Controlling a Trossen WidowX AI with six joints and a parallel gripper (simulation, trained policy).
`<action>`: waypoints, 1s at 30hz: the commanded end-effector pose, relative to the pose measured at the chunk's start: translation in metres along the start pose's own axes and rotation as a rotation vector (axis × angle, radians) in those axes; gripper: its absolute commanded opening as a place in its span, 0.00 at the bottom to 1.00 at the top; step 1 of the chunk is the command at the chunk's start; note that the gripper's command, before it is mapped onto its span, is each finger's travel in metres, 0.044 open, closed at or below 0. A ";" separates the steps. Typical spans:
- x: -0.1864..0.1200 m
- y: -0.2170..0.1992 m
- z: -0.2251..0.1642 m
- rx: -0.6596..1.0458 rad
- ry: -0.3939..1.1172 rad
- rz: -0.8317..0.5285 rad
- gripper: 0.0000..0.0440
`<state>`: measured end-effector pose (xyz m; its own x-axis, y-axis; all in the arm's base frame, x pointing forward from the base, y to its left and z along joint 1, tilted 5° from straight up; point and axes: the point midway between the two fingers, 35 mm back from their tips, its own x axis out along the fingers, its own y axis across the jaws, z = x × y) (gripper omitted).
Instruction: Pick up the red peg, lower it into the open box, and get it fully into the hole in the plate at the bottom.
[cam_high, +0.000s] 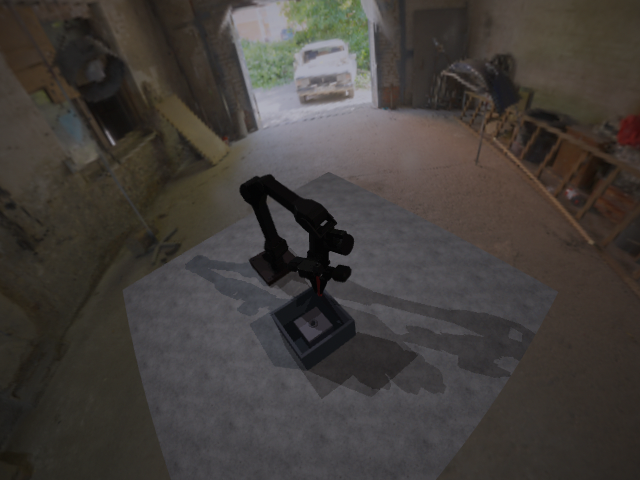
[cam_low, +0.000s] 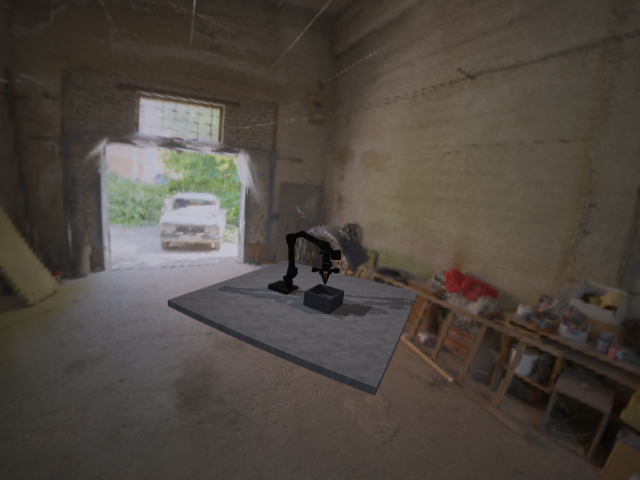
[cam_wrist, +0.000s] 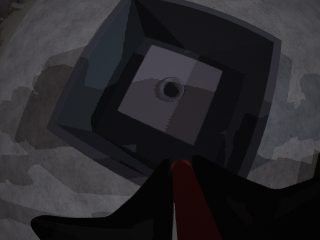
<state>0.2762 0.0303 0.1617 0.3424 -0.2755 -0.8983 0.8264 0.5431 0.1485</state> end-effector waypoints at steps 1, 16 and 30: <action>0.009 0.002 0.013 0.003 -0.016 -0.009 0.00; 0.055 0.001 0.048 -0.071 0.020 -0.034 0.01; 0.092 -0.002 0.048 -0.193 0.112 -0.032 0.18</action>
<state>0.3271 -0.0329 0.1046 0.2696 -0.2263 -0.9360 0.7434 0.6668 0.0529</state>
